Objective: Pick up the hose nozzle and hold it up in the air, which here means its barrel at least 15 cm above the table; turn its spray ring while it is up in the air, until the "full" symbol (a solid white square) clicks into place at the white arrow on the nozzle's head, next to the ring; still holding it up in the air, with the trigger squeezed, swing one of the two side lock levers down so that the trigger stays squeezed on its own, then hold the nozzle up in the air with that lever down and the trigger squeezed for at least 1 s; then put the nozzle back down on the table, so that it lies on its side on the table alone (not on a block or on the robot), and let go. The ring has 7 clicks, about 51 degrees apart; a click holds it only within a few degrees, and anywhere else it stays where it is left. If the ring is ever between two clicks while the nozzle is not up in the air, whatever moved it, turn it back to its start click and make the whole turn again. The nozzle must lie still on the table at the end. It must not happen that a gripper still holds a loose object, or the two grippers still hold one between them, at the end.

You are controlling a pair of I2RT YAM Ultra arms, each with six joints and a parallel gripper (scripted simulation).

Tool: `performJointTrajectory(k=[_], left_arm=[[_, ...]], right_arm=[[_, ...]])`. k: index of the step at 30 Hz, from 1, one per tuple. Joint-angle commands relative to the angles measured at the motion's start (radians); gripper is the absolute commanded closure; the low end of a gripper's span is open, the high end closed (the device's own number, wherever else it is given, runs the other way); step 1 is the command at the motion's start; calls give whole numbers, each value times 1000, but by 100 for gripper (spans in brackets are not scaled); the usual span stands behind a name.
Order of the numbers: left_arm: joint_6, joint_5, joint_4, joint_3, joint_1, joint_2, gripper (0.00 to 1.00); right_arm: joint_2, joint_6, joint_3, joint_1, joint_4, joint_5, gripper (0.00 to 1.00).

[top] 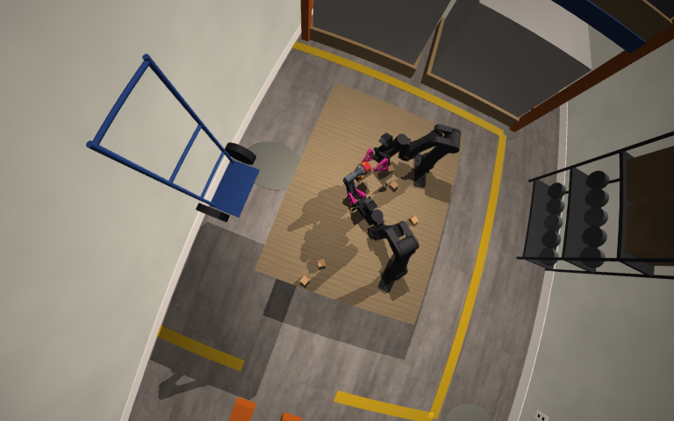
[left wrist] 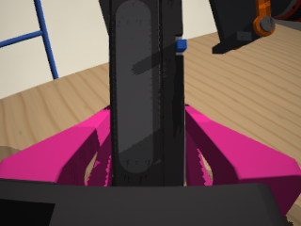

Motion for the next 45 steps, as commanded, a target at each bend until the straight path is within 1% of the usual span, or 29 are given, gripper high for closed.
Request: performJointTrajectory(k=[1, 12, 14, 15, 17, 20, 21, 36, 37, 45], left_arm=[[-16, 0, 100, 44, -13, -11, 65], [-16, 0, 100, 44, -13, -11, 65], [-16, 0, 100, 44, -13, -11, 65], [-16, 0, 100, 44, -13, -11, 65], [-16, 0, 100, 44, -13, -11, 65], [-16, 0, 100, 44, -13, -11, 65], [-16, 0, 100, 44, -13, -11, 65], [-16, 0, 100, 44, -10, -11, 65], [-16, 0, 100, 44, -10, -11, 65], [-16, 2, 100, 44, -10, -11, 65]], right_arm=[[6, -14, 52, 24, -6, 31, 13], [48, -22, 101, 84, -5, 90, 13], [48, -22, 101, 84, -5, 90, 13], [27, -22, 105, 87, -13, 95, 13], [66, -25, 114, 98, -6, 104, 13], [24, -24, 113, 98, -1, 105, 13], [26, -25, 118, 99, -2, 105, 100], [26, -25, 126, 93, -3, 106, 100], [34, -209, 122, 97, 18, 112, 100], [43, -510, 124, 101, 1, 113, 100]])
